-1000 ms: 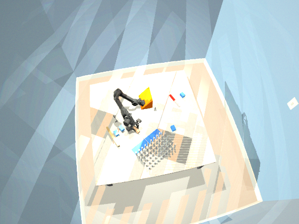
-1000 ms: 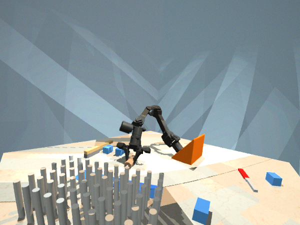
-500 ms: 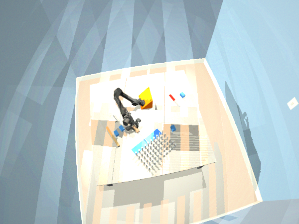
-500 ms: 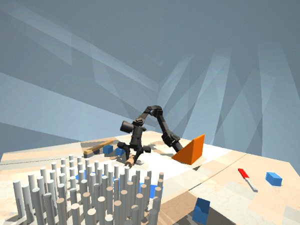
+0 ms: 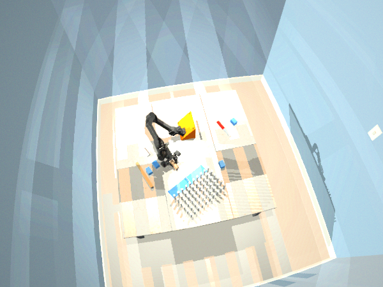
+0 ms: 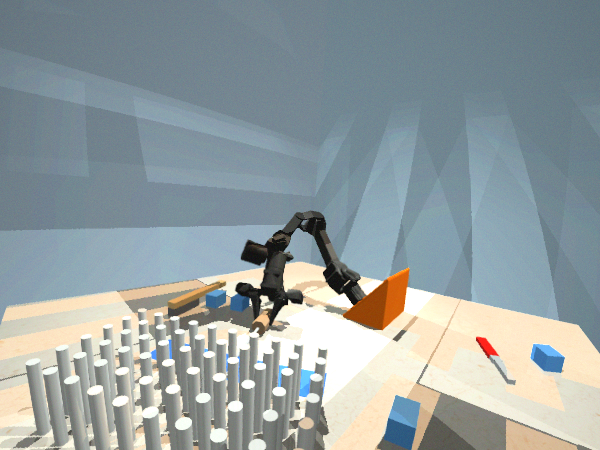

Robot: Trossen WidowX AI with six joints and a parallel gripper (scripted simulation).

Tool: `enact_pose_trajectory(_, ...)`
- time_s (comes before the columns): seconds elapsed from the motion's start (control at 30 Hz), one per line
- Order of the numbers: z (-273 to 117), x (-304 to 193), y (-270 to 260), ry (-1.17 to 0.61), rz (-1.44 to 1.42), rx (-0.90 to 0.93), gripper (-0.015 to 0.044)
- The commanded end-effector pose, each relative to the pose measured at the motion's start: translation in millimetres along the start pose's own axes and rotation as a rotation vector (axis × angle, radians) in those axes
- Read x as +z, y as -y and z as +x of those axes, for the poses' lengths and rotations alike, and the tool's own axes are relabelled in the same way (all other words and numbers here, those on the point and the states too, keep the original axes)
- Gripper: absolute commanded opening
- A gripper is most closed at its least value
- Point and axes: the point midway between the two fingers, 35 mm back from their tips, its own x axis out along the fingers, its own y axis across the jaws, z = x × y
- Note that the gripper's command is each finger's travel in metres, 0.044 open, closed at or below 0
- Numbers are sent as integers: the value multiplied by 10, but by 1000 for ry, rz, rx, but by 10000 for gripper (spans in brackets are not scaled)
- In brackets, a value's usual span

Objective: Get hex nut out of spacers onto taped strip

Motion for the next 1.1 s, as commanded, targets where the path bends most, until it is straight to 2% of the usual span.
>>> enact_pose_trajectory(0.0, -35, -38, -34, -5, 8, 8, 0)
enact_pose_trajectory(0.47, -114, -86, -50, -6, 11, 10, 0)
enact_pose_trajectory(0.9, -401, 196, 20, -4, 1, 3, 0)
enact_pose_trajectory(1.07, -471, 117, 6, -4, 4, -5, 0)
